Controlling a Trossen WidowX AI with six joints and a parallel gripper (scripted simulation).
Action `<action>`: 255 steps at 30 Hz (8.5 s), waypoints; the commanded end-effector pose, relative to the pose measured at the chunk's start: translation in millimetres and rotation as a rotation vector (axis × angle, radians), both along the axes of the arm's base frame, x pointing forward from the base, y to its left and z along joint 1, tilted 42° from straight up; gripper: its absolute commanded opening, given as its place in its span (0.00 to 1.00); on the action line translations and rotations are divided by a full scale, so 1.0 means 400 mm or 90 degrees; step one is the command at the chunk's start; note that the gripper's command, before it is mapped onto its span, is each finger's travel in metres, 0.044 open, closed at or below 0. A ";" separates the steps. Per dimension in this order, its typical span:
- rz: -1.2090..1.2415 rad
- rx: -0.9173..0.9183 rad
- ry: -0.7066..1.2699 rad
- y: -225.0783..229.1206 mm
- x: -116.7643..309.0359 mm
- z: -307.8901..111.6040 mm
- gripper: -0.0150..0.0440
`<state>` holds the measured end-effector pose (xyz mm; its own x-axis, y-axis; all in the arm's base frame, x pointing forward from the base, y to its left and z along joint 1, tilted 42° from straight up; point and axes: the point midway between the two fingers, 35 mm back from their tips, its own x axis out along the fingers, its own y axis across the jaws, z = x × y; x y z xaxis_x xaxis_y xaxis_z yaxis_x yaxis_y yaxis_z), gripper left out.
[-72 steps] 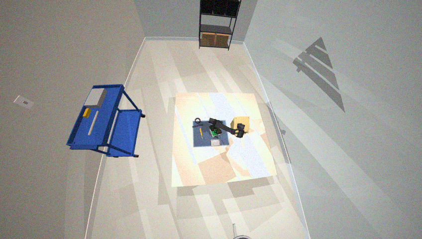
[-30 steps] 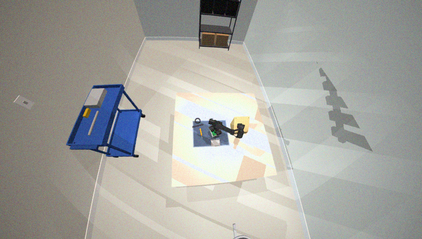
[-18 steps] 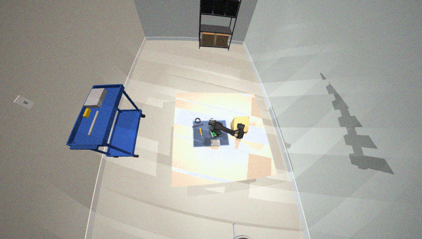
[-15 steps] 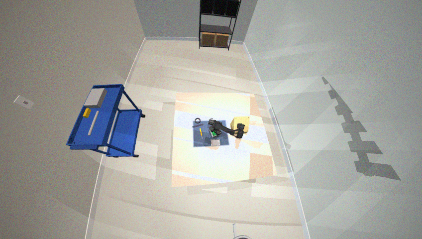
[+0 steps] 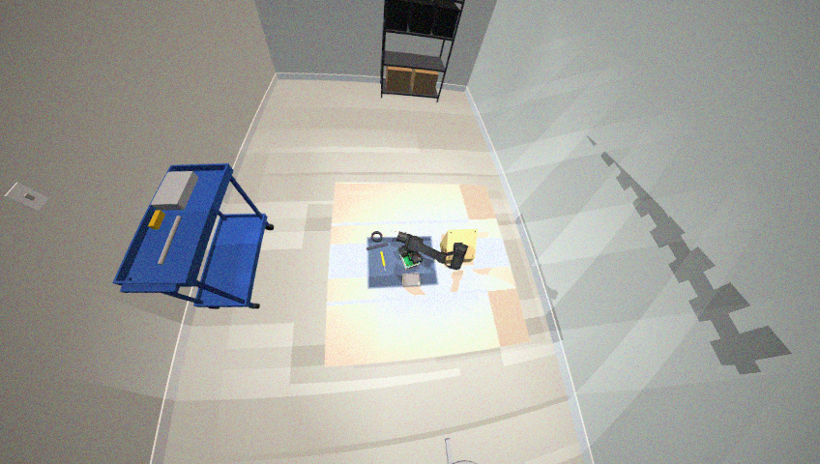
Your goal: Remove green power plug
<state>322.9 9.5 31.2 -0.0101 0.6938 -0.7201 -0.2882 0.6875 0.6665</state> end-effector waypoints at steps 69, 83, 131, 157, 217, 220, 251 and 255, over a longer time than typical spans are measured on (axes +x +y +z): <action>-0.020 -0.023 -0.007 -0.038 -0.005 0.039 0.25; -0.020 -0.022 -0.007 -0.015 -0.005 0.014 0.65; -0.023 -0.035 -0.010 -0.006 -0.006 0.010 0.25; -0.028 -0.058 -0.015 -0.017 -0.008 0.034 0.25; -0.020 -0.023 -0.007 -0.063 -0.006 0.067 0.25; -0.020 -0.023 -0.007 -0.065 -0.006 0.069 0.25; -0.020 -0.022 -0.007 -0.001 -0.004 -0.001 0.68; -0.020 -0.022 -0.008 0.010 -0.004 -0.013 0.68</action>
